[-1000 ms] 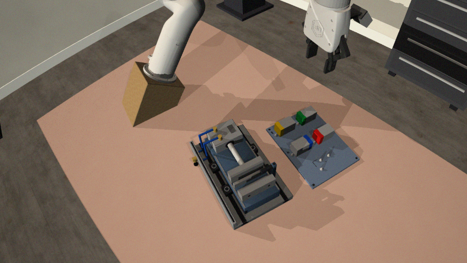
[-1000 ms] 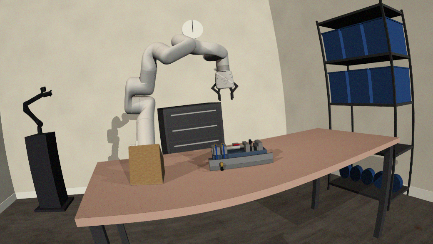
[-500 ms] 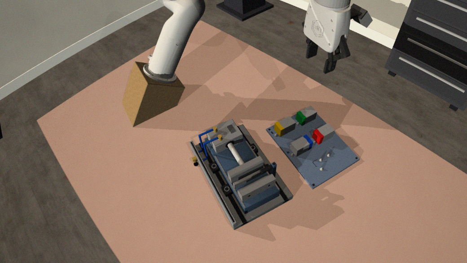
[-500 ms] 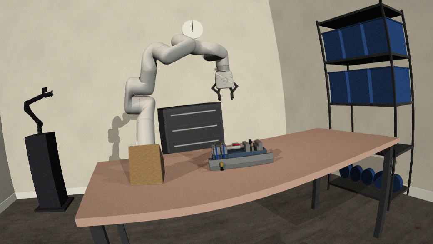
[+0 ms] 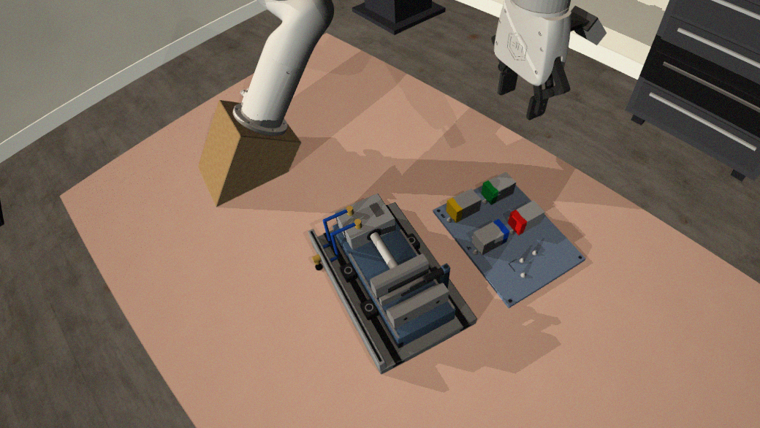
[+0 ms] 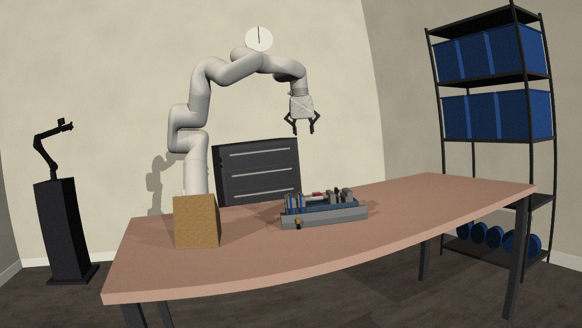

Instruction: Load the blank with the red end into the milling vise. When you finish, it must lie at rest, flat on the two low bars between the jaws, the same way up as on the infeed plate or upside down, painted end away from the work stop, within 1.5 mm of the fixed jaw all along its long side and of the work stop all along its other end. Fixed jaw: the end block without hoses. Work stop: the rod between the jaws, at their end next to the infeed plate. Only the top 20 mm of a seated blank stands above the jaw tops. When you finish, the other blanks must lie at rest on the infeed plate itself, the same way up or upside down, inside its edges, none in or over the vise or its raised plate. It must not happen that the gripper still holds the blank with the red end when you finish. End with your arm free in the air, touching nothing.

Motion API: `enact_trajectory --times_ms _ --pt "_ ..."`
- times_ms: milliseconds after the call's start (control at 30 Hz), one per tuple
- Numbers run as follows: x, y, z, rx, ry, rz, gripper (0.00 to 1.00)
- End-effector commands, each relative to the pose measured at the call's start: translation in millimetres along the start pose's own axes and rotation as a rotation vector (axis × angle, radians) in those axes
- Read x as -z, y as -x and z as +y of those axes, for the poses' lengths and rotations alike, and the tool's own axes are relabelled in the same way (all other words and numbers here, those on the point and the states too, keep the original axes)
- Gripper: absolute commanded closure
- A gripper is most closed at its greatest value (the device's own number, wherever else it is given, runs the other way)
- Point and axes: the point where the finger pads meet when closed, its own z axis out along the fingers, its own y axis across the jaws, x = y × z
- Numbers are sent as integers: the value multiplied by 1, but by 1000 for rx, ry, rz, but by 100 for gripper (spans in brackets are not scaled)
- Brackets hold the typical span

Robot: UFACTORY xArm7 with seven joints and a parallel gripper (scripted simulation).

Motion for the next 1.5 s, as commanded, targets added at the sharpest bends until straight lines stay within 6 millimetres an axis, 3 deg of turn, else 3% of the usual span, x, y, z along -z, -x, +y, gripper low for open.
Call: enact_trajectory --times_ms 0,300,533,867,1100,1467 --pt "-3 -2 2 0 4 2 32" --pt "-46 -12 11 1 4 2 32" --pt "-46 -12 11 1 4 2 32" --pt "-93 -24 21 1 4 2 32" --pt "-93 -24 21 1 4 2 32" --pt "-149 -37 33 1 4 2 32"
